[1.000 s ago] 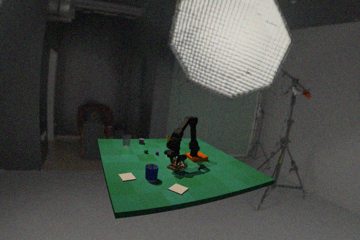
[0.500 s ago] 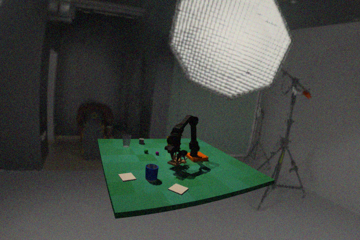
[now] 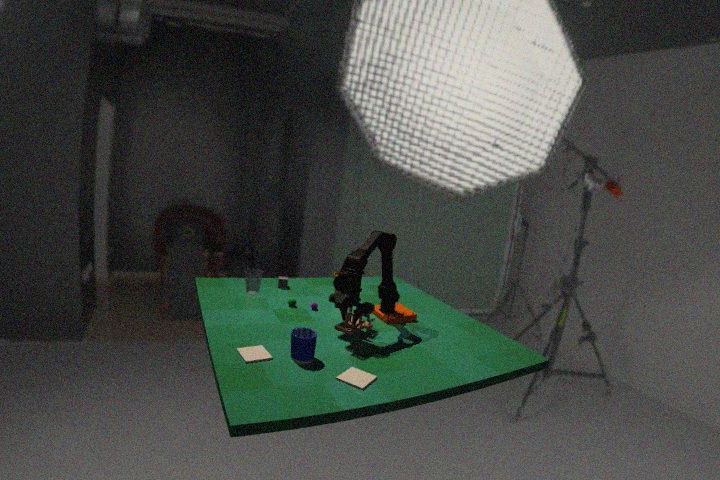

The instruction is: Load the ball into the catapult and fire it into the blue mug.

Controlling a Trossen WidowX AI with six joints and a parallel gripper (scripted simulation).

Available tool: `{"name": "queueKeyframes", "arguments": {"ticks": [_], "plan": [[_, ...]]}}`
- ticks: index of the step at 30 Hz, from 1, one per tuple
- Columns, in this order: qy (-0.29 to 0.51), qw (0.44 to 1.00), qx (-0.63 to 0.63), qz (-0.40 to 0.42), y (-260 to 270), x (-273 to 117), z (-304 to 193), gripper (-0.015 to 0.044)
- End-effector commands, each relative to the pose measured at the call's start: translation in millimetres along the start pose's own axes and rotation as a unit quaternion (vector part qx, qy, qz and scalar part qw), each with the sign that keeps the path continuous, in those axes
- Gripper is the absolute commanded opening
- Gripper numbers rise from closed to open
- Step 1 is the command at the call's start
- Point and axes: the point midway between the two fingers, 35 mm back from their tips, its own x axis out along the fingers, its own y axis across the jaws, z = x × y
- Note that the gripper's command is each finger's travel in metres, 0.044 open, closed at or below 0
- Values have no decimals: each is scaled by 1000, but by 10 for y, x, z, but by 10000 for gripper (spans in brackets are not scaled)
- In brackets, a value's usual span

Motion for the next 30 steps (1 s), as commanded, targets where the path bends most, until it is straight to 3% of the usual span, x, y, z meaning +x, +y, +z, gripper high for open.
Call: {"name": "queueKeyframes", "arguments": {"ticks": [1, 23, 30], "plan": [[-2, 1000, 1, 0, -1, 47, 11, 0], [0, 1000, 1, 0, -1, 276, -3, 0], [0, 1000, 1, 0, -1, 276, -3, 184]]}}
